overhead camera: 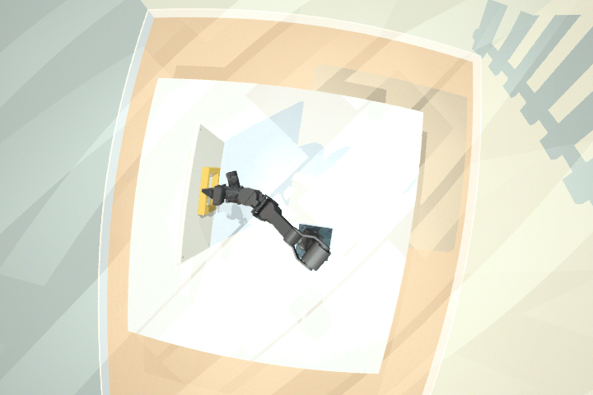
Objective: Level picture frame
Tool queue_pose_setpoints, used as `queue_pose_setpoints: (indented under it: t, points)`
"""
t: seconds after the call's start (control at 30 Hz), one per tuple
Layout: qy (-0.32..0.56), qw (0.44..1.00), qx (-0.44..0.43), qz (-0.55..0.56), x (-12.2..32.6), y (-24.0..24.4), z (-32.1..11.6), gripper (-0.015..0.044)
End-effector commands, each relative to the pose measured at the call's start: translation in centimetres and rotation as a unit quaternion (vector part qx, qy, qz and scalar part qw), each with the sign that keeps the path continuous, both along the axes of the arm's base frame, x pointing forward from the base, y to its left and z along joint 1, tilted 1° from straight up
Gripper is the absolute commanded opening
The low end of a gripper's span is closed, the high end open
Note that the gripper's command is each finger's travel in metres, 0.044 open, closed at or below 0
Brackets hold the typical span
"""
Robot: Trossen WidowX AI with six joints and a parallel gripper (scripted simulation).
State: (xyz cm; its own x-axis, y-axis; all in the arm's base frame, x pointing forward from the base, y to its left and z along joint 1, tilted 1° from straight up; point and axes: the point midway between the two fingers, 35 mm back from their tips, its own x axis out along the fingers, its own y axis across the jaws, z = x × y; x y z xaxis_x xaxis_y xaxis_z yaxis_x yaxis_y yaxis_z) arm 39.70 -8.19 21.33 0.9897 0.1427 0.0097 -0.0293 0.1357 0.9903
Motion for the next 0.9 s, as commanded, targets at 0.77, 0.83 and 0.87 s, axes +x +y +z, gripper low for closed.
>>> queue_pose_setpoints:
  t: [0.77,0.83,0.87]
  points:
    - [0.009,0.998,0.059,0.001,0.03,-0.05,-0.23,0.0105]
    - [0.009,0.998,0.059,0.001,0.03,-0.05,-0.23,0.0157]
    - [0.009,0.998,0.059,0.001,0.03,-0.05,-0.23,0.0184]
